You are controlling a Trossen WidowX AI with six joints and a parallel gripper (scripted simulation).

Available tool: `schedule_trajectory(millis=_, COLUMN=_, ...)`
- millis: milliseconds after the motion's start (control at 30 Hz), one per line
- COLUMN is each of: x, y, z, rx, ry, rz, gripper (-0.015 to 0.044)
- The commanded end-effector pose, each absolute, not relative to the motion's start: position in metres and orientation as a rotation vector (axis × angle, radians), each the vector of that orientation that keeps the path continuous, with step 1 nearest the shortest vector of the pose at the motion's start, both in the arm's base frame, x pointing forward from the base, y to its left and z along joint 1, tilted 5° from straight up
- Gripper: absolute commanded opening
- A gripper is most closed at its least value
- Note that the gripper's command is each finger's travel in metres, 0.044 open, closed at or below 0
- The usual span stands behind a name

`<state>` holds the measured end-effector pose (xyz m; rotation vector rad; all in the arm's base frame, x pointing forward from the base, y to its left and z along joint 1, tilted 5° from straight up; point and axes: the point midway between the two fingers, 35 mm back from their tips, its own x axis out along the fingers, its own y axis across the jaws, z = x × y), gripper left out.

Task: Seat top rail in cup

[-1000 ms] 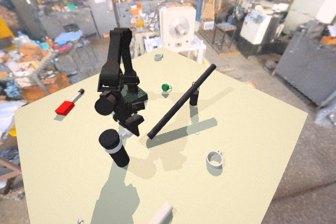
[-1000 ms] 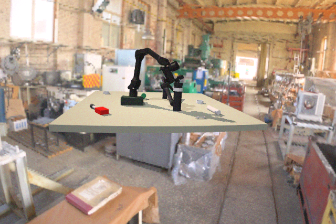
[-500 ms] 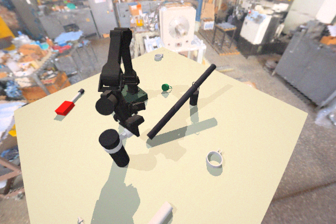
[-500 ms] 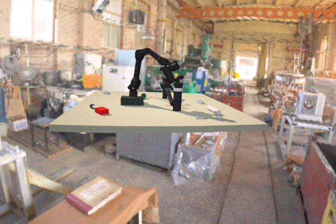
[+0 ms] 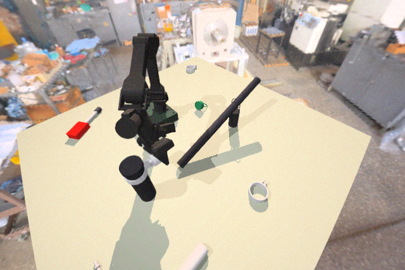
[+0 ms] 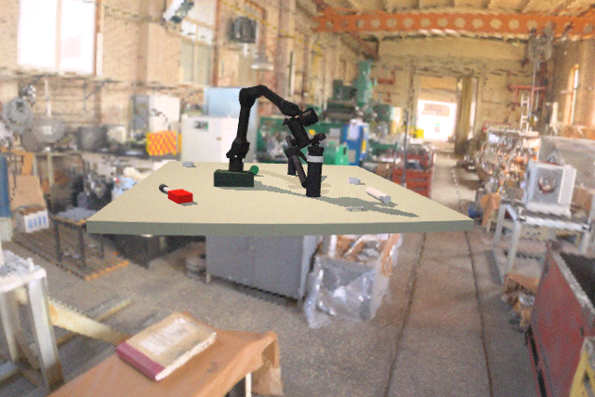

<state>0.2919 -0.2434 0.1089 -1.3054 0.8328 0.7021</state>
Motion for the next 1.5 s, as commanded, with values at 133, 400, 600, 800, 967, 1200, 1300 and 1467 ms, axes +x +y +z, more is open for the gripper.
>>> schedule_trajectory(millis=133, x=0.294, y=-0.225, z=0.131, rx=-1.306, ry=0.831, rz=0.706, gripper=0.044)
schedule_trajectory(millis=400, x=0.295, y=-0.207, z=0.15, rx=-1.307, ry=0.827, rz=0.708, gripper=0.044)
schedule_trajectory(millis=600, x=0.302, y=-0.186, z=0.168, rx=-0.994, ry=0.915, rz=0.533, gripper=0.044)
schedule_trajectory(millis=800, x=0.303, y=-0.151, z=0.198, rx=-0.562, ry=0.997, rz=0.279, gripper=0.044)
schedule_trajectory(millis=967, x=0.299, y=-0.122, z=0.222, rx=-0.201, ry=1.021, rz=0.061, gripper=0.044)
schedule_trajectory(millis=1200, x=0.291, y=-0.099, z=0.242, rx=0.062, ry=1.012, rz=-0.1, gripper=0.044)
schedule_trajectory(millis=1300, x=0.289, y=-0.094, z=0.247, rx=0.179, ry=1.003, rz=-0.168, gripper=0.044)
schedule_trajectory(millis=1467, x=0.288, y=-0.092, z=0.248, rx=0.196, ry=1.001, rz=-0.178, gripper=0.044)
